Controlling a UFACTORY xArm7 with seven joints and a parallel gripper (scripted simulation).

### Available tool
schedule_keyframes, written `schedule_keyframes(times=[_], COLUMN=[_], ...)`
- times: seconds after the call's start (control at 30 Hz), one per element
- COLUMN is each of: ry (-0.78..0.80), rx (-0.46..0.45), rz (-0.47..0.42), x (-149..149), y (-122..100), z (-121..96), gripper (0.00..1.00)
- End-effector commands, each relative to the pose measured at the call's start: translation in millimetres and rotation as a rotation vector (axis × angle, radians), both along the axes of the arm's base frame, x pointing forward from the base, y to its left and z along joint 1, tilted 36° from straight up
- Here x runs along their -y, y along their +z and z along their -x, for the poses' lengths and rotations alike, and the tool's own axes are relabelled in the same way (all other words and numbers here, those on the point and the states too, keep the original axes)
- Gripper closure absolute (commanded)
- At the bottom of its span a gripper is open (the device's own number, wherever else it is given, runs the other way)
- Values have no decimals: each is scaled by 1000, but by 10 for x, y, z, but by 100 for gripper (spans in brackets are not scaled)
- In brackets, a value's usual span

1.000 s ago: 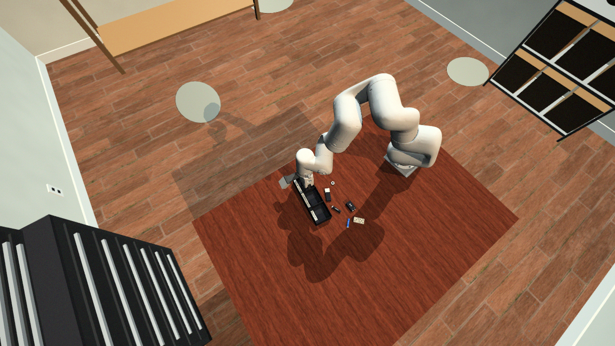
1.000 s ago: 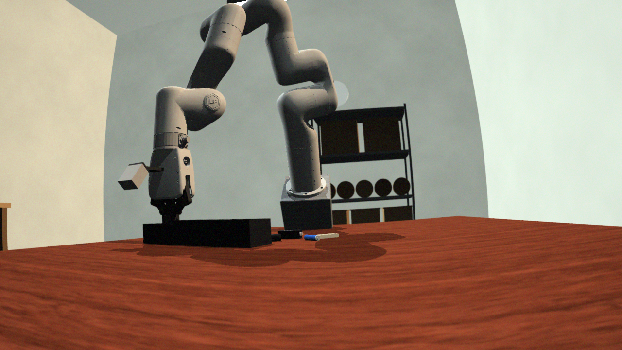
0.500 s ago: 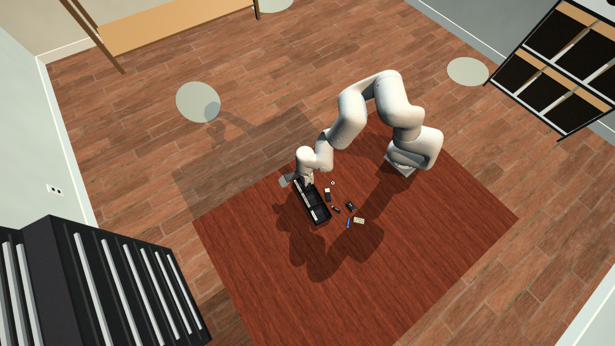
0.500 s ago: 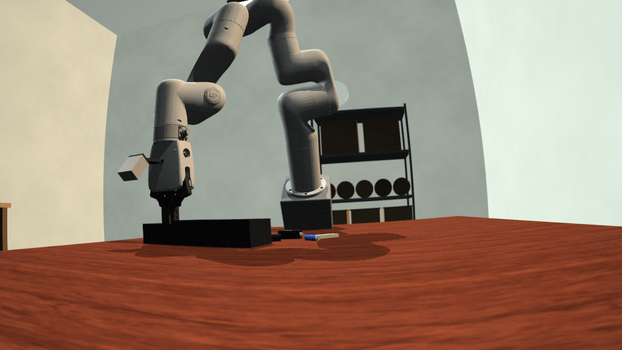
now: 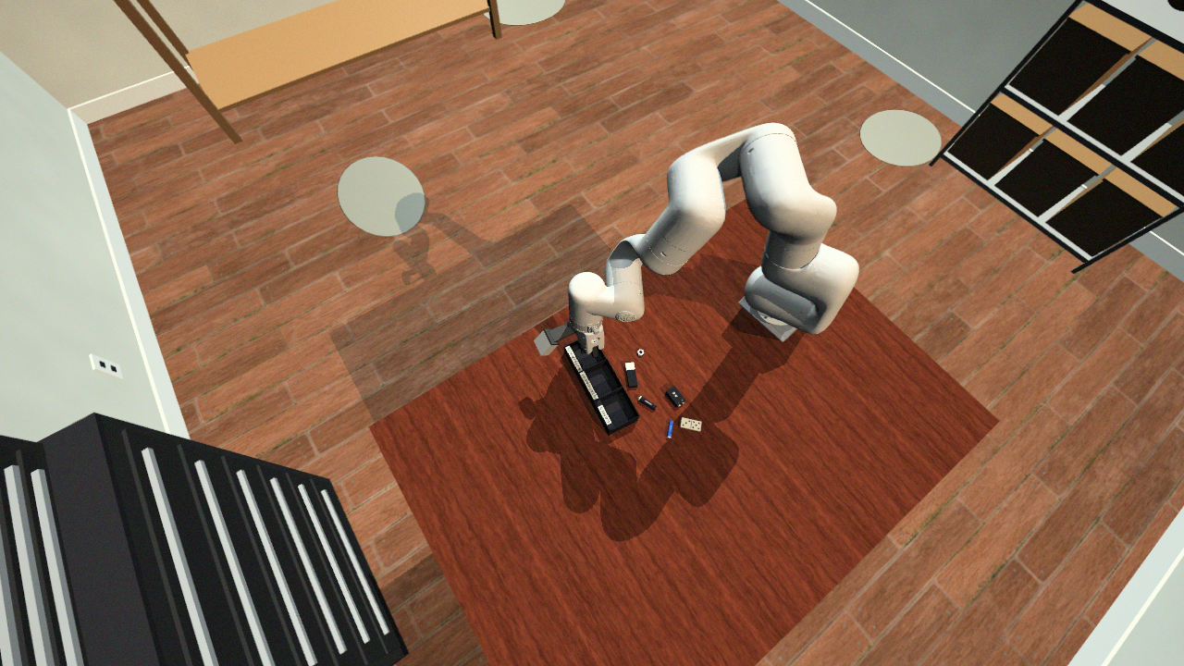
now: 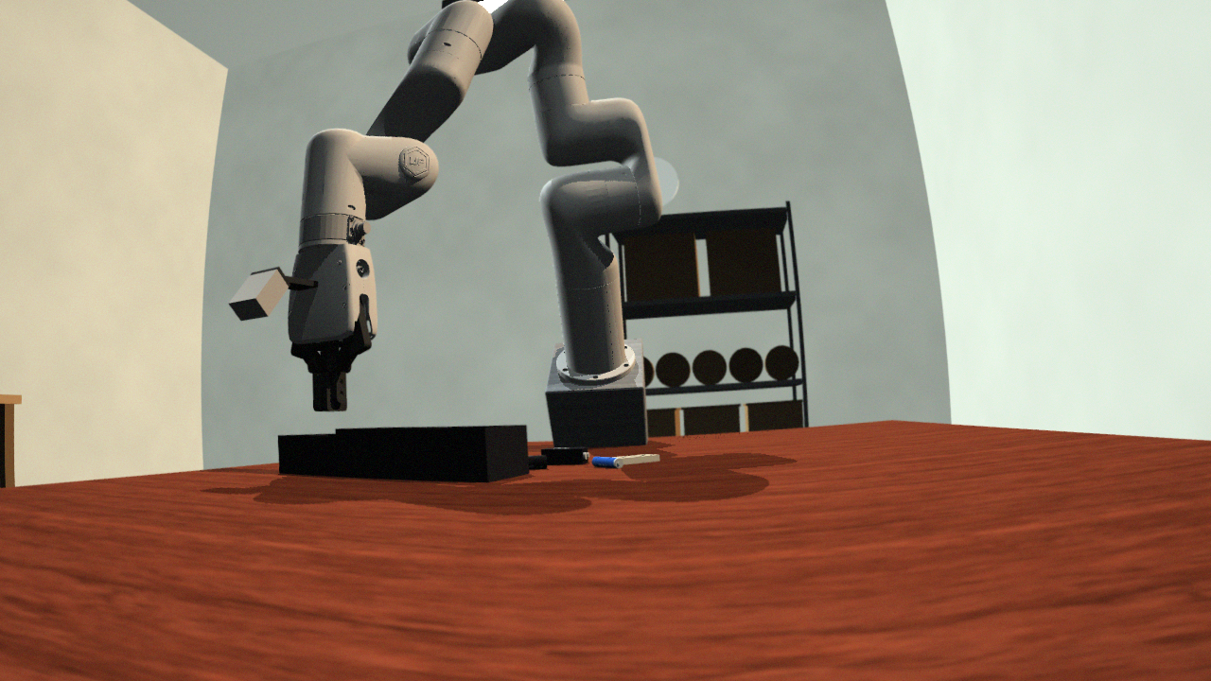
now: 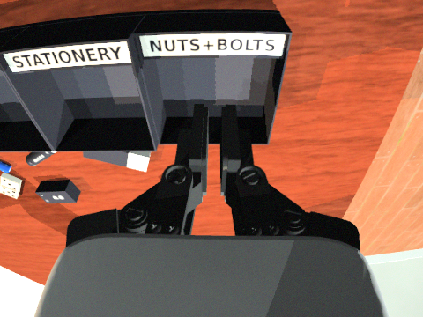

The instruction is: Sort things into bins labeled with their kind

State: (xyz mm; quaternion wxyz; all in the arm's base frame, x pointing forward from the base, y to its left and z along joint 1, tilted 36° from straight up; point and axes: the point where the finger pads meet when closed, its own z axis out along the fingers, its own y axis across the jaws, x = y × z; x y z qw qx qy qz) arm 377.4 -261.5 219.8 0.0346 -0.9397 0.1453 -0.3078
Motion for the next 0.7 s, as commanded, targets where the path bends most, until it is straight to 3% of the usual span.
schedule_keyframes(times=[0.0,0.23,0.67], ry=[-3,-3,-2], rx=[-1,-1,-1], rz=[2,2,1], x=[-8,-57,-693], y=[95,101,172], z=[64,54,-72], gripper=[93,93,93])
